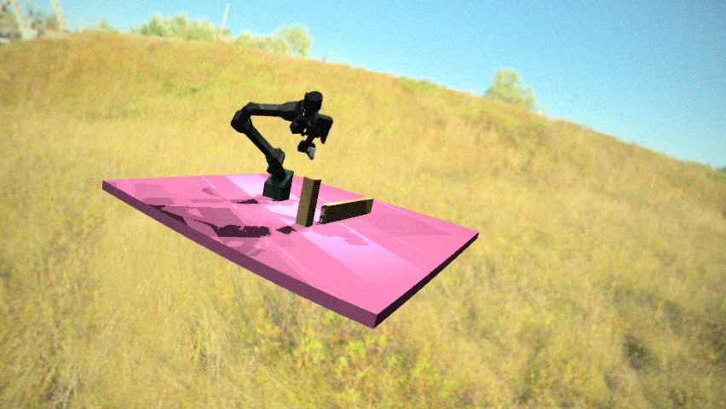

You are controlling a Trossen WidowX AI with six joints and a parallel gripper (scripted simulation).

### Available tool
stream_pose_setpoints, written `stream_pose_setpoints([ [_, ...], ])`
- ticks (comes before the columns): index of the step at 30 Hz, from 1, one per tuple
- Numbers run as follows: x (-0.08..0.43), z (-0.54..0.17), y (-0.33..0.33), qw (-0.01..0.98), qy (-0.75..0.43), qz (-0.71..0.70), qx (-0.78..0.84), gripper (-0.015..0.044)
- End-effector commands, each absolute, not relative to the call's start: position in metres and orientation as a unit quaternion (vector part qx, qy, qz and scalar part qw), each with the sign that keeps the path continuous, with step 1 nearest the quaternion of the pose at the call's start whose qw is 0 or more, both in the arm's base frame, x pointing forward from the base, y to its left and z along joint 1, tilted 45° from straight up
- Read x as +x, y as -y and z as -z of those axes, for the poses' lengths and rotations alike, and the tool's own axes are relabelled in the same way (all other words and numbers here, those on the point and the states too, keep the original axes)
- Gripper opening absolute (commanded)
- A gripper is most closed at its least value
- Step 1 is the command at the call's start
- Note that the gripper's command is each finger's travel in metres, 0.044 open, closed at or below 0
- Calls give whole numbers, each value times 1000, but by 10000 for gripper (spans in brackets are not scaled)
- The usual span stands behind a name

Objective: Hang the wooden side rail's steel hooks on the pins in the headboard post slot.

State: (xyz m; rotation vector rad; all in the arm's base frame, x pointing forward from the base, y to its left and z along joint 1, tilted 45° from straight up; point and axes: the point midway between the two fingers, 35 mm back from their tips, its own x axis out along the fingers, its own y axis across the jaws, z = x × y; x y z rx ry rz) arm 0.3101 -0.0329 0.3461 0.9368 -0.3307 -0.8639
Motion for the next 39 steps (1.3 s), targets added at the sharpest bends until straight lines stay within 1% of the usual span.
stream_pose_setpoints([
  [1,297,-297,36,678,219,366,598,440],
  [11,270,-229,45,449,312,295,783,440],
  [18,247,-181,53,259,366,233,863,440],
  [20,242,-172,55,221,375,220,873,440],
  [39,242,-171,55,217,377,218,874,440],
])
